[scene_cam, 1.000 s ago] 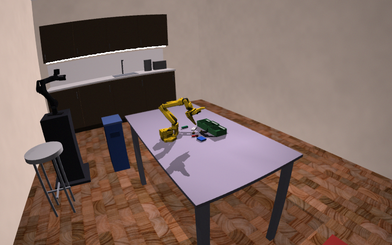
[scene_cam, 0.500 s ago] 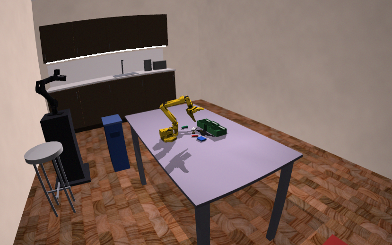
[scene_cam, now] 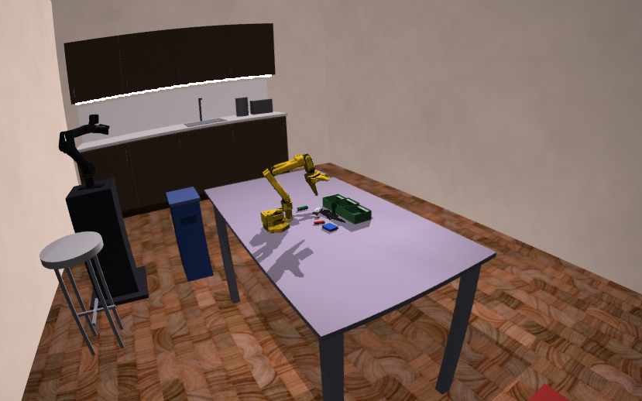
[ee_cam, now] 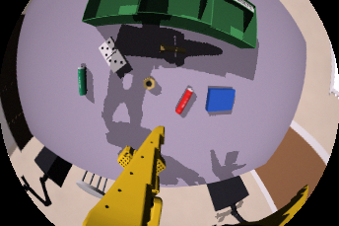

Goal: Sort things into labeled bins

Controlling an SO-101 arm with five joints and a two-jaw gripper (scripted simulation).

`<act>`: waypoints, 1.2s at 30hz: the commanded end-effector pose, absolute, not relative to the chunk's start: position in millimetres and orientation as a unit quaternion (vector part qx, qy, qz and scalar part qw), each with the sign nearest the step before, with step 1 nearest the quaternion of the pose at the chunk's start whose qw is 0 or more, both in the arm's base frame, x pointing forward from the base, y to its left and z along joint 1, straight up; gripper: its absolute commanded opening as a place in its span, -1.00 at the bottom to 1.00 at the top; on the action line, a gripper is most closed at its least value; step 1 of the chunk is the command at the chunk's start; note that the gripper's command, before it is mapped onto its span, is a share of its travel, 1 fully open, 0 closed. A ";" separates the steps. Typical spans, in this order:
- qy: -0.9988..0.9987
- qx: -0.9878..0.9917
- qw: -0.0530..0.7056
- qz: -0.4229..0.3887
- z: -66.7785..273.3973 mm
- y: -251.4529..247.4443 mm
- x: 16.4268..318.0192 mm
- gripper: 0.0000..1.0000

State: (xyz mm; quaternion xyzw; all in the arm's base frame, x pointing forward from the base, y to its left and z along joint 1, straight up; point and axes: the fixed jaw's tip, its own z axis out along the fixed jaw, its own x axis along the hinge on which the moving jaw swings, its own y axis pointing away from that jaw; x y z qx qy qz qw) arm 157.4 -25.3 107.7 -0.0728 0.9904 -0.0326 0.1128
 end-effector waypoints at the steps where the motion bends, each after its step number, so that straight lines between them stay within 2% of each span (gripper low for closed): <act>1: 0.991 -0.051 0.121 -0.024 114.4 -16.7 161.5 1.00; 28: 0.994 0.000 0.106 -0.005 115.9 0.0 161.1 1.00; 36: 0.993 -0.002 0.121 -0.005 121.2 1.7 165.0 1.00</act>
